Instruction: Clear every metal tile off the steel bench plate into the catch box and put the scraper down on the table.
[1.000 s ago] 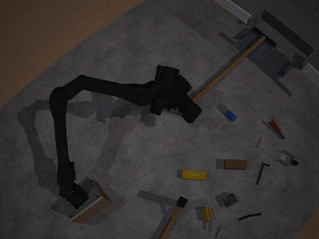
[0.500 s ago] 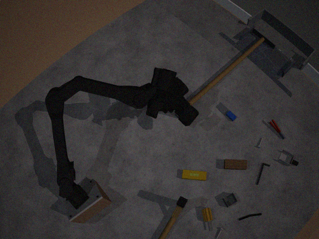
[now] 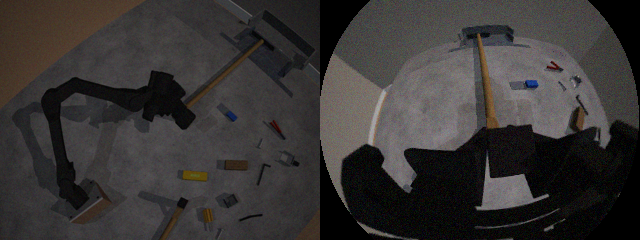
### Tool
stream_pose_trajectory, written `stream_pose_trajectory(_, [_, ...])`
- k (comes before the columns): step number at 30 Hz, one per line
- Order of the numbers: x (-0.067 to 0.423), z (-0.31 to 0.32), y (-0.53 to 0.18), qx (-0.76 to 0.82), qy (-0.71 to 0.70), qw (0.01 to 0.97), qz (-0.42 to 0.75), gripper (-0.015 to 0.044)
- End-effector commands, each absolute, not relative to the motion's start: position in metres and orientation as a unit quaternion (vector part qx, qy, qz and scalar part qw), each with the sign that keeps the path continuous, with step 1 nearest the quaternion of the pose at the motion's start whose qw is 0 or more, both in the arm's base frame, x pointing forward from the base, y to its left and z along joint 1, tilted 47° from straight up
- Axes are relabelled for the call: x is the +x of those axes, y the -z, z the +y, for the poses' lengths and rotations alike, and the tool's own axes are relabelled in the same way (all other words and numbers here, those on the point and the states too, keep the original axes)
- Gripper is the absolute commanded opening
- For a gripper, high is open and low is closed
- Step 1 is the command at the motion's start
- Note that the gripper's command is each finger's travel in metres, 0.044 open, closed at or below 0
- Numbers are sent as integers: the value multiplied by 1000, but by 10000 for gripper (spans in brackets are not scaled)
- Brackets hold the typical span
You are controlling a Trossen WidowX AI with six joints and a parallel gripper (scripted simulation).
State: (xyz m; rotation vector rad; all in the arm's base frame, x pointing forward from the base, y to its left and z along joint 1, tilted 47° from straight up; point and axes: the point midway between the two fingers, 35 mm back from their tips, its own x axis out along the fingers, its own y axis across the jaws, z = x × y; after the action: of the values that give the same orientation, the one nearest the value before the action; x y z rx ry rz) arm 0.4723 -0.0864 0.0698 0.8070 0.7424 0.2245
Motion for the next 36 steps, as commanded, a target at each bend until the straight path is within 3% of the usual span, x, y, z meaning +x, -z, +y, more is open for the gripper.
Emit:
stream_pose_trajectory(1, [468, -91, -76, 380, -105, 852, 344, 0])
stream_pose_trajectory(36, [429, -86, -78, 381, -104, 852, 344, 0])
